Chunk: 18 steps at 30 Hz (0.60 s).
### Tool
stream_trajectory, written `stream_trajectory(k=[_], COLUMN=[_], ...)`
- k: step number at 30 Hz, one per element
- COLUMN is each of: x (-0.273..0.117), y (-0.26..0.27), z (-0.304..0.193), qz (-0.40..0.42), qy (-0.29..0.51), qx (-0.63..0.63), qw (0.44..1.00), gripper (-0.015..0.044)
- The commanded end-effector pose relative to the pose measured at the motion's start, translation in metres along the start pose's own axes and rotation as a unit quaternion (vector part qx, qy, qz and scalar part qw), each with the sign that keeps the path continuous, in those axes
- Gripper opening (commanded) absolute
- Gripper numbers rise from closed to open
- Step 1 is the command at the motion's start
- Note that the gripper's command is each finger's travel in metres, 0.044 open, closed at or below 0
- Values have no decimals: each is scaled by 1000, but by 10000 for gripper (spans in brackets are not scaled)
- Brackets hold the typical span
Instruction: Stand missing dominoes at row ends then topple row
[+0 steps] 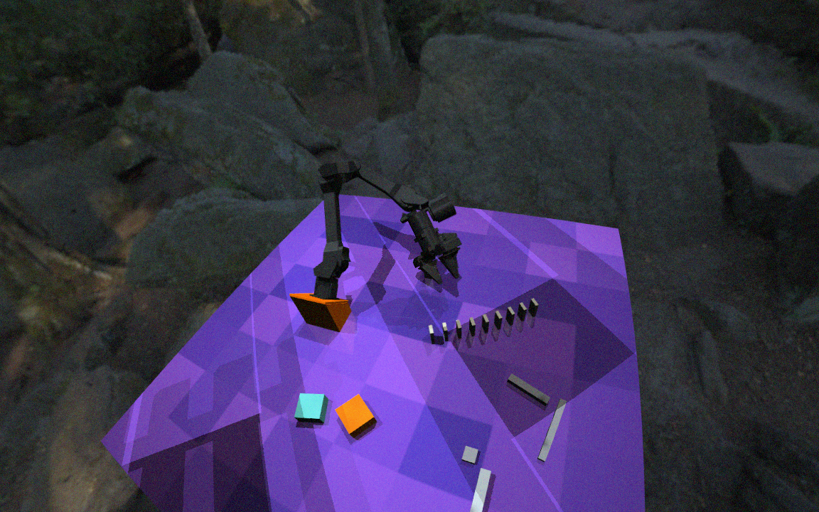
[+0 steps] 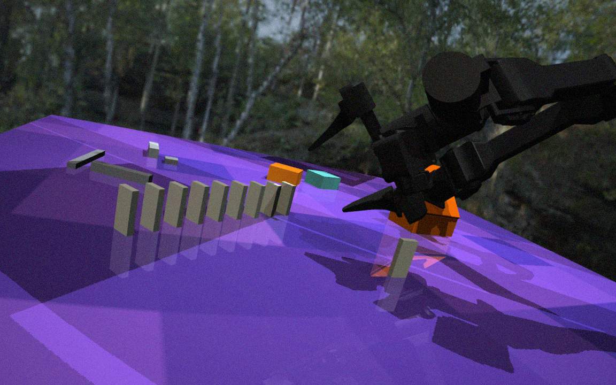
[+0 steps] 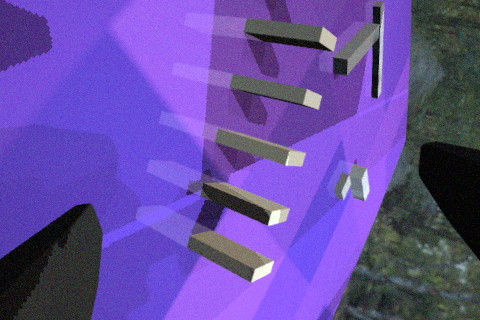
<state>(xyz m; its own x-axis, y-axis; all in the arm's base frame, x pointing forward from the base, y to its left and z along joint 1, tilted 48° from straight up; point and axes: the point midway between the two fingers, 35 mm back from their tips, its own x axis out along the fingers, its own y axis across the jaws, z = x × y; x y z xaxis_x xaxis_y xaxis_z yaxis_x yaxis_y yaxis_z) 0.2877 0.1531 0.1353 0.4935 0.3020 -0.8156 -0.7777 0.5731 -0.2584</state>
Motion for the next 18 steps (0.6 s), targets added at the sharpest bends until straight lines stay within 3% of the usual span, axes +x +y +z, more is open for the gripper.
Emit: stream_trajectory(k=[1,6,18], x=[-28,-80,-88], y=[30,48,49], z=[-8,4,8], qz=[209,353,365], qy=[-16,-142,-165], qx=[-153,-221,-224], qw=[966,898,888], gripper=[440,440,440])
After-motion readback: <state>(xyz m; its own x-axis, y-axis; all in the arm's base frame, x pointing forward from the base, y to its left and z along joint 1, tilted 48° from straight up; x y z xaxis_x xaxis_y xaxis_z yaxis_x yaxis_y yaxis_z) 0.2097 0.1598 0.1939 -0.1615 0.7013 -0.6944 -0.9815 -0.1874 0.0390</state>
